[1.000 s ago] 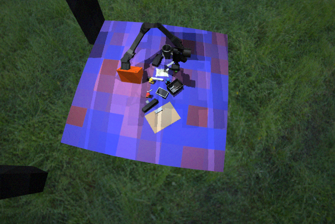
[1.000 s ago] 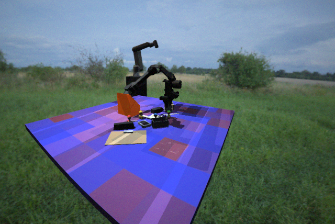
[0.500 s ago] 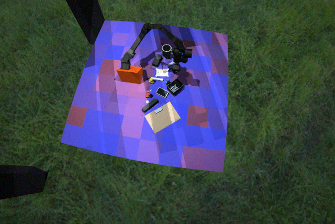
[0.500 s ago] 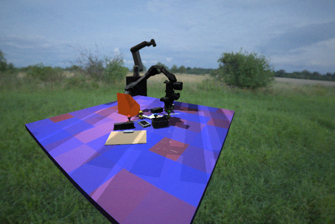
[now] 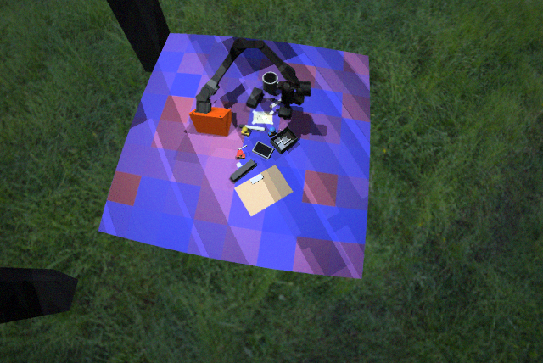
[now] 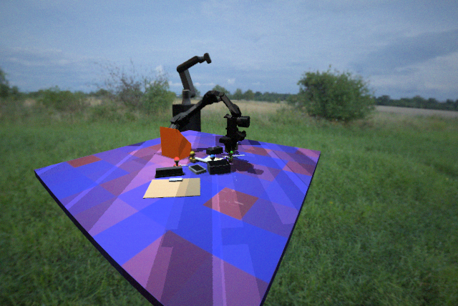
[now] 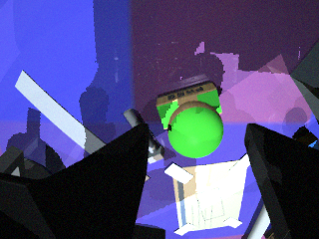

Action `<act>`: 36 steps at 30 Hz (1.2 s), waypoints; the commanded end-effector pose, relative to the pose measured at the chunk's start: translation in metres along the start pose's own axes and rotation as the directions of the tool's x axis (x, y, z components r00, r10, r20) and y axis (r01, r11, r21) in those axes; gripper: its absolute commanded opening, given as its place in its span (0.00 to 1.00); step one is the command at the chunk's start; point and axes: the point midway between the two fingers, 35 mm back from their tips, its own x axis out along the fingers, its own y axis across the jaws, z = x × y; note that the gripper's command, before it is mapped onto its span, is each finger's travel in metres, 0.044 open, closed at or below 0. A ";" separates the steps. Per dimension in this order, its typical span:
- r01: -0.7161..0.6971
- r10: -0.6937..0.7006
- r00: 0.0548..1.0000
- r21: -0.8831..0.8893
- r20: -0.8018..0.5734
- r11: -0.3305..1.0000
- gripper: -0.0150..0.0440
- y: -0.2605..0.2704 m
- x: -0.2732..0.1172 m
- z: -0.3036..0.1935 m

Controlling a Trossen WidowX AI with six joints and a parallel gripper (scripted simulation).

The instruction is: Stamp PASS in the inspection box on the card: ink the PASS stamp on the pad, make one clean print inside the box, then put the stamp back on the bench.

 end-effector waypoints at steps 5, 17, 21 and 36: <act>-0.003 0.003 1.000 0.011 -0.006 1.000 0.64 -0.001 0.015 -0.002; -0.005 0.005 1.000 0.011 -0.006 1.000 0.64 0.000 0.034 -0.004; -0.006 0.006 1.000 0.011 -0.006 1.000 0.64 0.000 0.041 -0.004; -0.008 0.008 1.000 0.003 -0.004 1.000 0.55 0.001 0.041 -0.004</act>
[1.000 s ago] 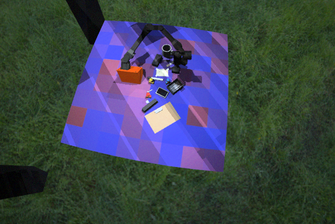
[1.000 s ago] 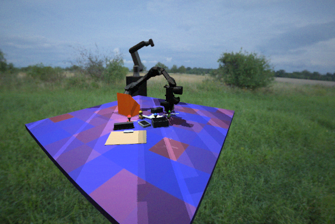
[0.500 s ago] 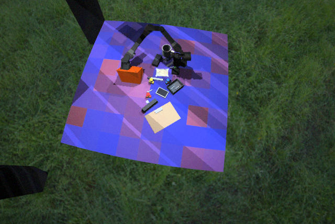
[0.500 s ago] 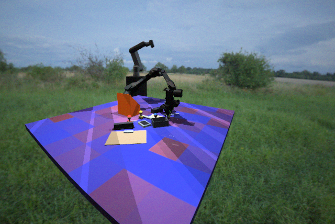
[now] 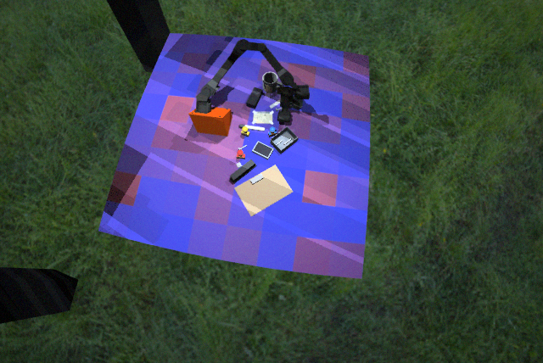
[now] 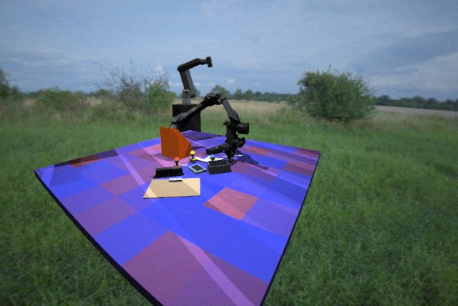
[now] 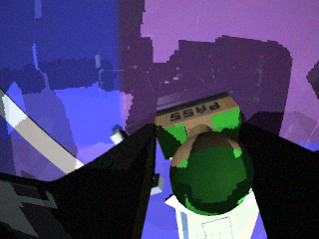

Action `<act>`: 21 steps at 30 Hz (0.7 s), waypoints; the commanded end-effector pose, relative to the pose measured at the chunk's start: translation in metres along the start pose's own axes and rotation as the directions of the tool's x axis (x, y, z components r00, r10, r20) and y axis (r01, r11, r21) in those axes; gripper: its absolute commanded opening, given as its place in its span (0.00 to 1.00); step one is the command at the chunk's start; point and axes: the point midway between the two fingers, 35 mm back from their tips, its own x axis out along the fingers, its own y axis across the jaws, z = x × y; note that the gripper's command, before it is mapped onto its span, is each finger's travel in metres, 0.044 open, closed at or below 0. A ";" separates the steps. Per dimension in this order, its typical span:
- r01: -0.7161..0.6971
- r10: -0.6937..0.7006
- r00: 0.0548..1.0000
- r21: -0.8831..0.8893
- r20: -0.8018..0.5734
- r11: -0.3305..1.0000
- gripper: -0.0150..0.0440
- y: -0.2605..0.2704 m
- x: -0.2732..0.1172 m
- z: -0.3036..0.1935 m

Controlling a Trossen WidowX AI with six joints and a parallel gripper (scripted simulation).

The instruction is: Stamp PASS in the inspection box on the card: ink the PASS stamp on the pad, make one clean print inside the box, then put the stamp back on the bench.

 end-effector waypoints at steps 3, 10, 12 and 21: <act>-0.001 0.001 1.000 -0.002 -0.001 1.000 0.52 0.001 0.000 0.000; -0.001 0.001 1.000 -0.002 -0.001 1.000 0.44 0.001 0.000 0.000; -0.001 0.001 1.000 -0.002 -0.001 1.000 0.41 0.001 0.000 0.000; -0.001 0.001 1.000 -0.002 -0.001 1.000 0.25 0.001 -0.003 0.000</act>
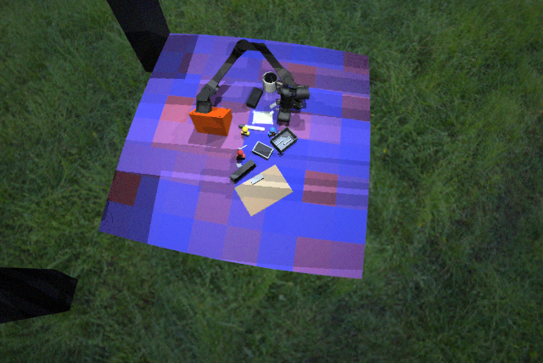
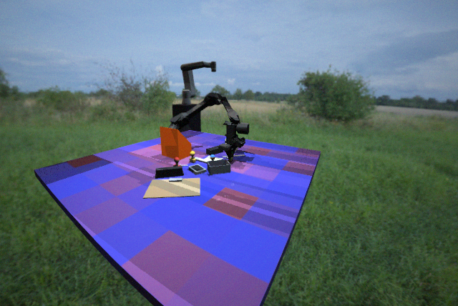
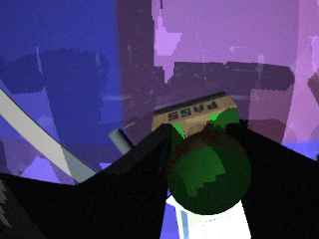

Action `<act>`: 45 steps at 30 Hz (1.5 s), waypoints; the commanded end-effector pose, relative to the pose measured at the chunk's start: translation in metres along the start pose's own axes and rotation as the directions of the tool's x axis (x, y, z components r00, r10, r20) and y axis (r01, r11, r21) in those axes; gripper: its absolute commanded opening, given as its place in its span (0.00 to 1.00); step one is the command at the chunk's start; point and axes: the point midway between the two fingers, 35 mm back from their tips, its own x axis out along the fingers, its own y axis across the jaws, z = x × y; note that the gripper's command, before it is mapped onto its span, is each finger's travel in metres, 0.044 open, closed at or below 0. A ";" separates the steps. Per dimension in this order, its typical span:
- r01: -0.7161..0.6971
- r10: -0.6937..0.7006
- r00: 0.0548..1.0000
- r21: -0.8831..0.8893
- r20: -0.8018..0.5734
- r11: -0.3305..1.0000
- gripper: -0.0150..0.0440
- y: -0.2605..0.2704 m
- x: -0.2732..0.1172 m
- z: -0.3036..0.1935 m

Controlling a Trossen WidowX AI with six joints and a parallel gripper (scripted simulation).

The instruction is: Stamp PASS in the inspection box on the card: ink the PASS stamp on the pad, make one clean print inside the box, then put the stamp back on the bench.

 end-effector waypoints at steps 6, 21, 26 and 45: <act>0.000 0.000 1.000 -0.006 0.002 1.000 0.25 0.000 -0.005 0.001; 0.001 -0.001 1.000 -0.006 0.002 1.000 0.25 0.000 -0.012 0.002; 0.001 -0.001 1.000 -0.006 0.002 1.000 0.25 0.000 -0.015 0.002; 0.002 -0.002 1.000 -0.005 0.002 1.000 0.25 -0.001 -0.024 0.002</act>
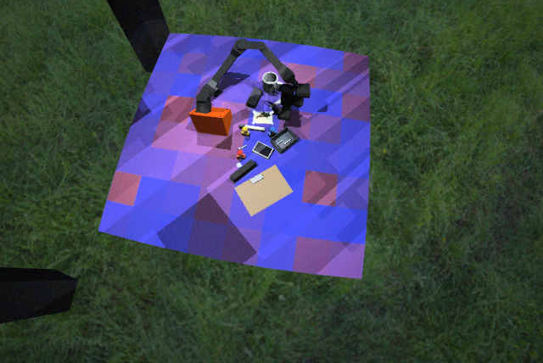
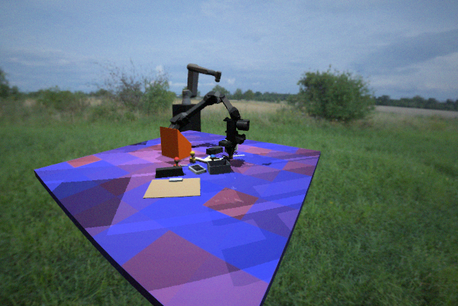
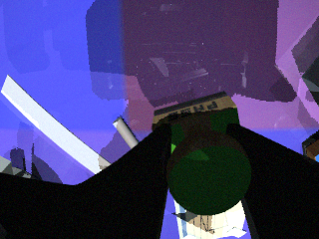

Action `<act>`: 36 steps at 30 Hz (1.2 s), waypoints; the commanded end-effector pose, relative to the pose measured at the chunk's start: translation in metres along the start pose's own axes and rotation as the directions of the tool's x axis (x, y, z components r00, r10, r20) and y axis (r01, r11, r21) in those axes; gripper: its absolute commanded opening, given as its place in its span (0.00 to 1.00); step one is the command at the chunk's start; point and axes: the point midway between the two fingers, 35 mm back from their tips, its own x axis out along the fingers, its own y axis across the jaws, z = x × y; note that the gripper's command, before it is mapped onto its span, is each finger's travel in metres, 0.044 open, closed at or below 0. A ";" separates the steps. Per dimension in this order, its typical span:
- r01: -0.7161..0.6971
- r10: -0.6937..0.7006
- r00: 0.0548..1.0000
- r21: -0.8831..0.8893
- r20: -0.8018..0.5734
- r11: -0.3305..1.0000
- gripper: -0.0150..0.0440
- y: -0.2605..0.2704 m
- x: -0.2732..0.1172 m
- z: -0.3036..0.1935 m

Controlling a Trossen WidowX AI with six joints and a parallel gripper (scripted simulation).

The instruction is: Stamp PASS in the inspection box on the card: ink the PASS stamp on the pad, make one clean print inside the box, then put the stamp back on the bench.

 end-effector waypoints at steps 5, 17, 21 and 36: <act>-0.003 0.003 1.000 -0.007 0.002 1.000 0.25 0.001 -0.005 0.001; -0.002 0.002 1.000 -0.007 0.002 1.000 0.25 0.001 -0.011 0.001; -0.002 0.002 1.000 -0.006 0.002 1.000 0.25 0.001 -0.013 0.001; -0.002 0.002 1.000 -0.006 0.002 1.000 0.25 0.000 -0.020 0.001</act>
